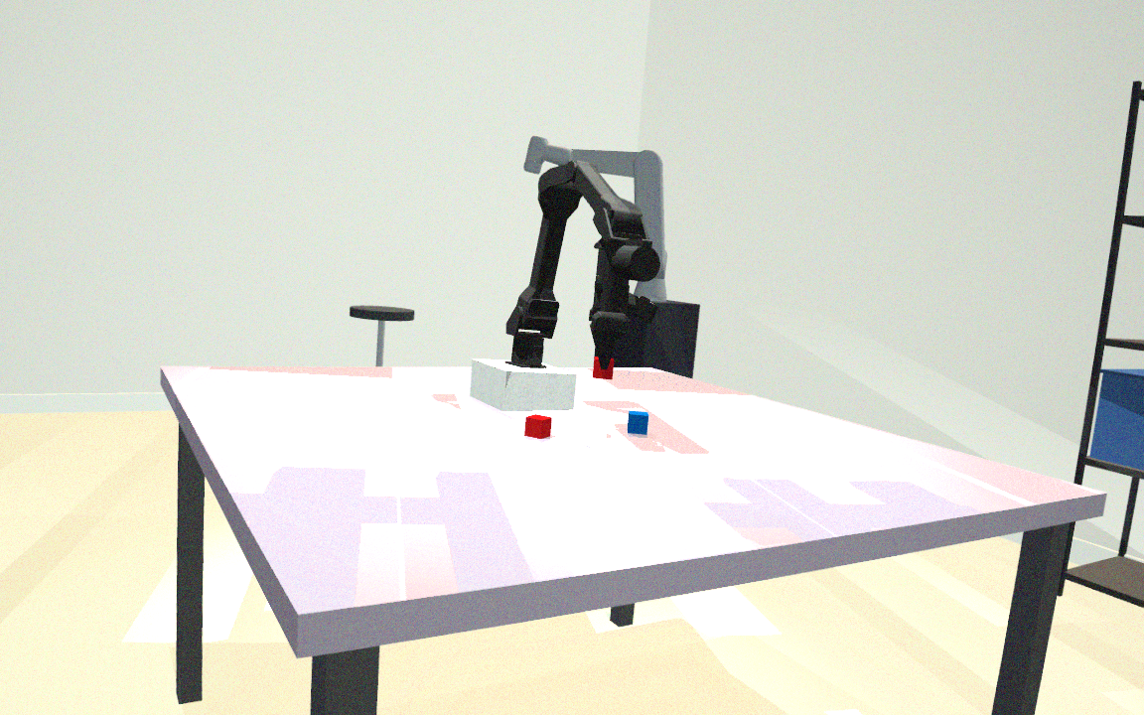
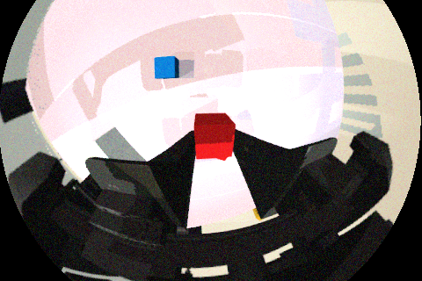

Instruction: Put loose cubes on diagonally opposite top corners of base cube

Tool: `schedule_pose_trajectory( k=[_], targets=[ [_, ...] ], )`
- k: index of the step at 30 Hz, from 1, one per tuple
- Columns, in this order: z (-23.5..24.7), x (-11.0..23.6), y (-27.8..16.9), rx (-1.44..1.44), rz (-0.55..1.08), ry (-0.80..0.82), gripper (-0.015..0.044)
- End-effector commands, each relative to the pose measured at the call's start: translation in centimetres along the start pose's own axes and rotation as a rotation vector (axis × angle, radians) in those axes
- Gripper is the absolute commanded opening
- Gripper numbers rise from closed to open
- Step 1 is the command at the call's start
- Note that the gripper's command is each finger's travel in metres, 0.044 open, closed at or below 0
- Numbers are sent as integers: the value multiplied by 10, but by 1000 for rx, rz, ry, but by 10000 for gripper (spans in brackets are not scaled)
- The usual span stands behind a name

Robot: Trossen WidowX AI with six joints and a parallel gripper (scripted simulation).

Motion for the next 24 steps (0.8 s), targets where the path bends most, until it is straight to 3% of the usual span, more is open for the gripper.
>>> schedule_pose_trajectory(
  k=[1,24],
  targets=[
    [1,2,4,-82,-8,-3,105],
    [12,-11,25,-806,-10,2,105]
  ],
)
Point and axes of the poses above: the point midway between the two fingers, 35 mm back from their tips, its own x axis back along the fingers, its own z axis across the jaws, y = z × x, the point moved 5 cm from there along x, back along the fingers, and after that the axes turned 9 degrees about x, right-handed, at the moved point
